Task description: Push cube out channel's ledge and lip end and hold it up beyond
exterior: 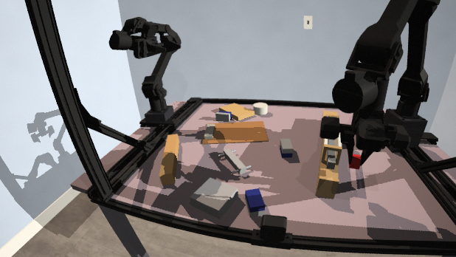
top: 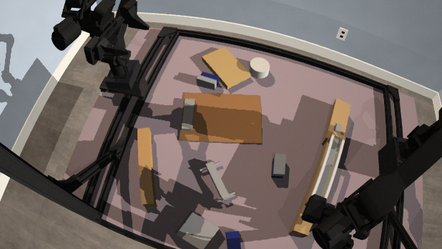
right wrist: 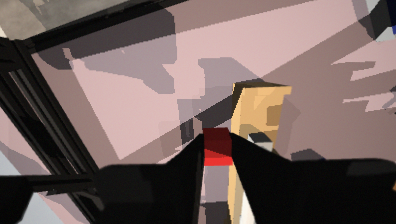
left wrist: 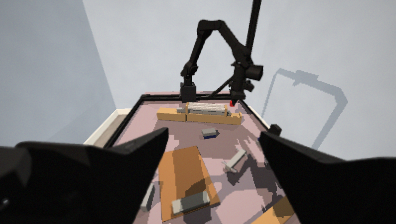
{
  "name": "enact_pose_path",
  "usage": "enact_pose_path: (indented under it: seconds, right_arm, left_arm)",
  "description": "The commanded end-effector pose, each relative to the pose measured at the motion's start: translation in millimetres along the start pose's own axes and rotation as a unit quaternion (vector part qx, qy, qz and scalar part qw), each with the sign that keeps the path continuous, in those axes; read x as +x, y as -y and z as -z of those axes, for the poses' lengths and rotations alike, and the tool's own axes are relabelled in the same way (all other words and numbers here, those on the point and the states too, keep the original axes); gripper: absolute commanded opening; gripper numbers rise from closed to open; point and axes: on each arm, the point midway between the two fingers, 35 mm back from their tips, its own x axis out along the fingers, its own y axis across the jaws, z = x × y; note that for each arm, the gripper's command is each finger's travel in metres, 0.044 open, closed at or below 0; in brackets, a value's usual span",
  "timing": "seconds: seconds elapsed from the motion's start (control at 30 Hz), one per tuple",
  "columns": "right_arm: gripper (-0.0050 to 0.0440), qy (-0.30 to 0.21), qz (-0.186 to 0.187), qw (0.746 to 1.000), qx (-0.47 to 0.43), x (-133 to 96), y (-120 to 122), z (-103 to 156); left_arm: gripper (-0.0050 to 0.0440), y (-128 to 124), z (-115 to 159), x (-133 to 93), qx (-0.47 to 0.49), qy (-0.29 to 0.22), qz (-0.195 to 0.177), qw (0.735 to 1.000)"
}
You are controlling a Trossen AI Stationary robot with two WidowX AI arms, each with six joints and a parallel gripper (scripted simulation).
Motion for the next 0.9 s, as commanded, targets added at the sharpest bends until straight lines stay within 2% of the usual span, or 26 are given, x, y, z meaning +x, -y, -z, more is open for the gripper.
enact_pose_path:
  seconds: [0.0,0.07,0.87]
  right_arm:
    - [0.0060,0.011,0.008,1.000,0.003,-31.2,2.8,-1.9]
    - [0.0060,0.011,0.008,1.000,0.003,-37.7,2.8,-1.4]
    - [0.0060,0.011,0.008,1.000,0.003,-37.7,2.8,-1.4]
  left_arm:
    - [0.0400,0.0,-0.2,-0.1,-0.001,0.000,0.000,1.000]
    - [0.0400,0.0,-0.2,-0.1,-0.001,0.000,0.000,1.000]
    - [0.0400,0.0,-0.2,-0.1,-0.001,0.000,0.000,1.000]
